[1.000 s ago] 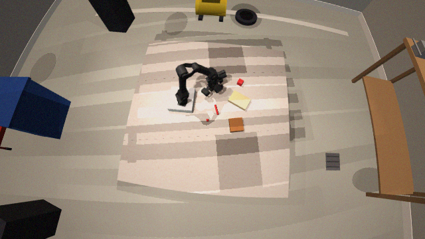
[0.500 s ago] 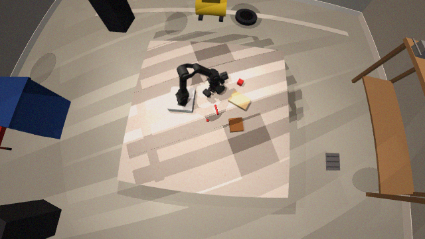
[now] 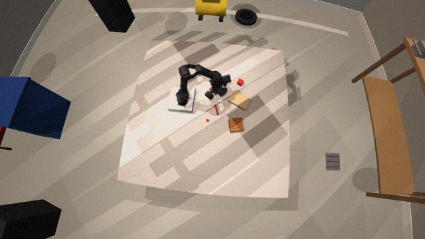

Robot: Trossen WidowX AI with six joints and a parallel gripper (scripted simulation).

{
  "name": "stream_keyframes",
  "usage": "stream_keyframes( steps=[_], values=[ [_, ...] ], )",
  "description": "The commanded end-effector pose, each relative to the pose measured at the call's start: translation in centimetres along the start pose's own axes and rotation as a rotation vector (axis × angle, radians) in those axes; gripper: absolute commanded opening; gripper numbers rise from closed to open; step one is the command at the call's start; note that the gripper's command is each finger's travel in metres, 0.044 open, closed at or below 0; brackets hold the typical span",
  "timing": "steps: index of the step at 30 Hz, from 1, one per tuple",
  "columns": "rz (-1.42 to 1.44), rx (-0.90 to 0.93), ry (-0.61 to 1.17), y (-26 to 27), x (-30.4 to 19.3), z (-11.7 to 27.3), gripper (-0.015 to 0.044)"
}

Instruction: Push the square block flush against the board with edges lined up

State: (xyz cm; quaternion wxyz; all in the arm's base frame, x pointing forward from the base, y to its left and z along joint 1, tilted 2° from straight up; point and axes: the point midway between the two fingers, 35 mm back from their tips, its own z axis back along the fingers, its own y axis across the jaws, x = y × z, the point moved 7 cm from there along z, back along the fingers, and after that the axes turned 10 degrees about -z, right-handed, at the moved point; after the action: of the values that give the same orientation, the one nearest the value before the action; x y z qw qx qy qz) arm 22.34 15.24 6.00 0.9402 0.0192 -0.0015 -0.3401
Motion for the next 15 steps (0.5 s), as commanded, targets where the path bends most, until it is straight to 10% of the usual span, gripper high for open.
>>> stream_keyframes(
  steps=[1,15],
  values=[
    [0.000,0.000,0.000,0.0,0.0,0.3,0.0000],
    [-0.046,0.002,-0.002,1.0,2.2,5.3,0.0000]
  ],
)
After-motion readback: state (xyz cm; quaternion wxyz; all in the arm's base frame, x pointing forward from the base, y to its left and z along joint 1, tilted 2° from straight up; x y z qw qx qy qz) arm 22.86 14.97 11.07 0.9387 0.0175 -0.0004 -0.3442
